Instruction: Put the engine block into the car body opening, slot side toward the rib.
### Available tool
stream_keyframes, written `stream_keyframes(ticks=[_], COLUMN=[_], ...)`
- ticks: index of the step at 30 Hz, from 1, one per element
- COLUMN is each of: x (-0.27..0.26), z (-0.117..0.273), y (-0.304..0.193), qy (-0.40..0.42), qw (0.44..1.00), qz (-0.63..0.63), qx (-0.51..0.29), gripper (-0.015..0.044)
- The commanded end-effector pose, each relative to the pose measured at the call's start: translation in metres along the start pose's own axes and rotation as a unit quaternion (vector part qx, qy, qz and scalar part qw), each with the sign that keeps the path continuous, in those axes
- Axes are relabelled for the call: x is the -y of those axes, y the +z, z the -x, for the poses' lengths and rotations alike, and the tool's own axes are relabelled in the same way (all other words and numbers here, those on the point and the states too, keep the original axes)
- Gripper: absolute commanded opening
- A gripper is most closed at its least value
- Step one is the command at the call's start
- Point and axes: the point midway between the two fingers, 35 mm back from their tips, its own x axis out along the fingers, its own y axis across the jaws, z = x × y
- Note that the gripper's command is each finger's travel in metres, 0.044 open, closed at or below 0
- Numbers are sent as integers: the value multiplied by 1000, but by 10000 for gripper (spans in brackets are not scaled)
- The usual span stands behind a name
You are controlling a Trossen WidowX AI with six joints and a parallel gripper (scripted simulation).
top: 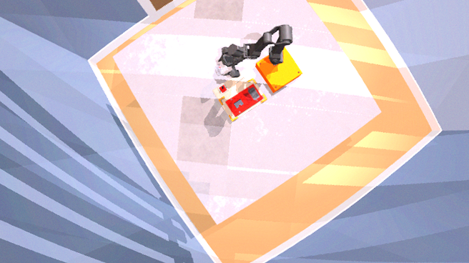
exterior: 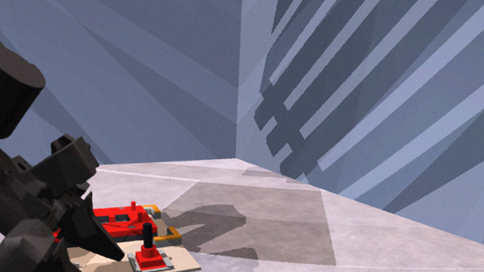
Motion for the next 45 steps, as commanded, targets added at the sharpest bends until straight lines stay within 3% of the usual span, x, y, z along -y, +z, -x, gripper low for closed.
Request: stream_keyframes(ticks=[1, 22, 45], x=[0, 7, 3], z=[0, -29, -20], y=[1, 9, 28], qy=[-1, -46, -206], qw=[1000, 940, 748], qz=[-2, -302, -567], qx=[0, -152, -277], gripper=[440, 440, 440])
